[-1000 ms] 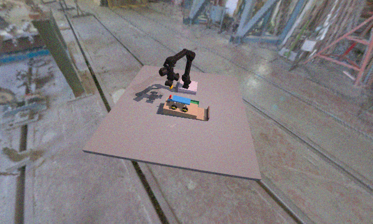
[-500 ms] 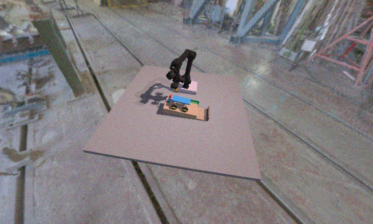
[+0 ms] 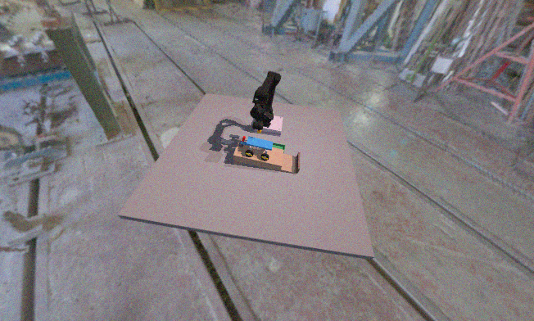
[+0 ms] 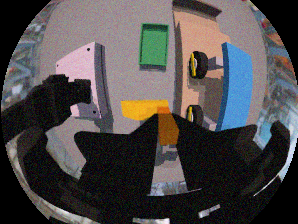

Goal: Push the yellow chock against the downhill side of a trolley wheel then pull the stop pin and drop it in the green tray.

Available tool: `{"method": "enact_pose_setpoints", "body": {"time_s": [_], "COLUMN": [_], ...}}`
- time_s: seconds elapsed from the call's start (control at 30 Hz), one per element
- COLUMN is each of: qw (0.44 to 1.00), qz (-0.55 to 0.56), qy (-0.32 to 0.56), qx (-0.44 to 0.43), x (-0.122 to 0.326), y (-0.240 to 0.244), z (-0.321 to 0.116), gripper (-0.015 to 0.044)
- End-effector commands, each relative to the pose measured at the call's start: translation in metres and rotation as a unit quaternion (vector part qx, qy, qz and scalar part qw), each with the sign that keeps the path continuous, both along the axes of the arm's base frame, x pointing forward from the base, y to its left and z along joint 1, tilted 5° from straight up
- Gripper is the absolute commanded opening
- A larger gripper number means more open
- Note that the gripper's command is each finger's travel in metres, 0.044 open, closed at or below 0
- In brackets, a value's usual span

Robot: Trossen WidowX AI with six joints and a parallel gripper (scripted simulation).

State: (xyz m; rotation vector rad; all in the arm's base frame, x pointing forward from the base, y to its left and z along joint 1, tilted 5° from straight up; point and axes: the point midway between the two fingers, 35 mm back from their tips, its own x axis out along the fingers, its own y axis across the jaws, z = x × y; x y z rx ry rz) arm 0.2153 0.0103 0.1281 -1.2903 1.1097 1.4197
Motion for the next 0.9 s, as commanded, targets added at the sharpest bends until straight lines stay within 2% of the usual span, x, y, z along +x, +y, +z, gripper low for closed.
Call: {"method": "enact_pose_setpoints", "body": {"time_s": [0.0, 0.87], "qw": [1.0, 1.0], "qz": [-0.001, -0.001], "qy": [-0.004, -0.004], "qx": [0.003, 0.006], "x": [0.0, 0.0], "y": [0.016, 0.11], "z": [0.001, 0.003], "gripper": [0.0, 0.0]}}
